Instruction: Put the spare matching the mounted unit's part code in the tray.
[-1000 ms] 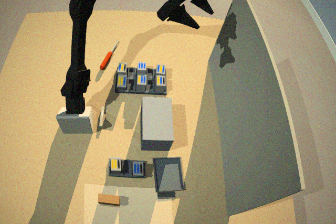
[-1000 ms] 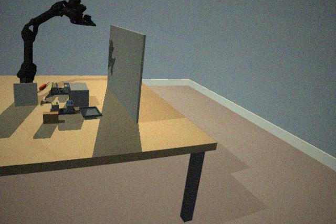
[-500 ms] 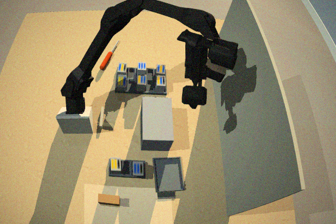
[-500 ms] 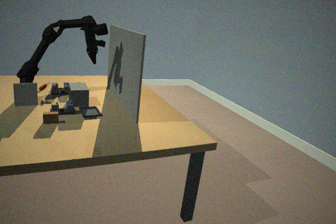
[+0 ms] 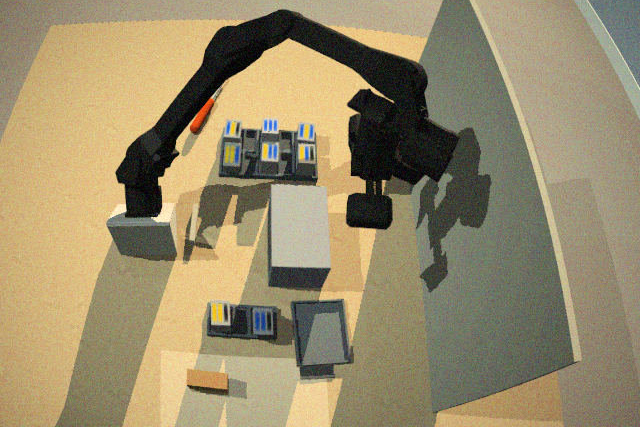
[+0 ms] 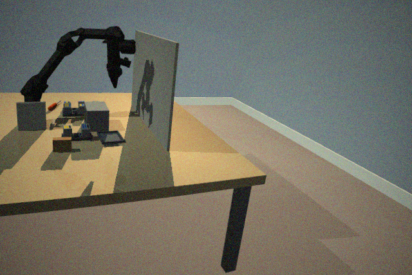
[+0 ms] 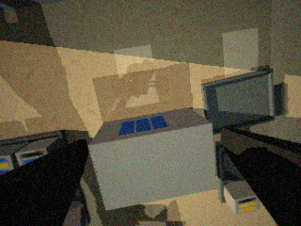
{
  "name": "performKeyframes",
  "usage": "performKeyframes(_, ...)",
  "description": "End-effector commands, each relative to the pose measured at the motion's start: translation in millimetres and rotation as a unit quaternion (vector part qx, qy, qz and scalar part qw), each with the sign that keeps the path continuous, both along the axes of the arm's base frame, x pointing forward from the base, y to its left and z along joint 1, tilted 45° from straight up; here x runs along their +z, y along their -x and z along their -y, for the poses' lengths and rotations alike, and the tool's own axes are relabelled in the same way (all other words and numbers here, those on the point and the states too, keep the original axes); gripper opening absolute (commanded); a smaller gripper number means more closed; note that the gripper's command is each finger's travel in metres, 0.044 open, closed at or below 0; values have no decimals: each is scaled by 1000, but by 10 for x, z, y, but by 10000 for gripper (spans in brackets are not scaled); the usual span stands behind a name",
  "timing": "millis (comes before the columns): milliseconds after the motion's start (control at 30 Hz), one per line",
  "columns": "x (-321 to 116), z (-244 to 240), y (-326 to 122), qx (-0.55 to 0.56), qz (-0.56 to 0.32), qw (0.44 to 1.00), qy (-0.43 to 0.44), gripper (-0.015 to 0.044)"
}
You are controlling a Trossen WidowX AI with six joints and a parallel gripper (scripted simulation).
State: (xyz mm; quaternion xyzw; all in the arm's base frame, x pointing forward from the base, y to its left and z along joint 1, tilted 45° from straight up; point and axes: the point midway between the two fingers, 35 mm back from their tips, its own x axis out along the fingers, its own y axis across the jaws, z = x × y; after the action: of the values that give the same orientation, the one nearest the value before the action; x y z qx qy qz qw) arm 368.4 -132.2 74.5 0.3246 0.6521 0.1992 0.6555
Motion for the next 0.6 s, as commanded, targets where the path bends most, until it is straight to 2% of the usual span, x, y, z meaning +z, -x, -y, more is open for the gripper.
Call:
performKeyframes(0,4,-1,-5,2,3,1000,-1,440)
performKeyframes(267,24,-25,-6,8,8,1000,0,440)
performKeyframes(400,396,-519,32,127,112,985,13,440)
performKeyframes(567,854,-1220,271,295,261,919,23,440)
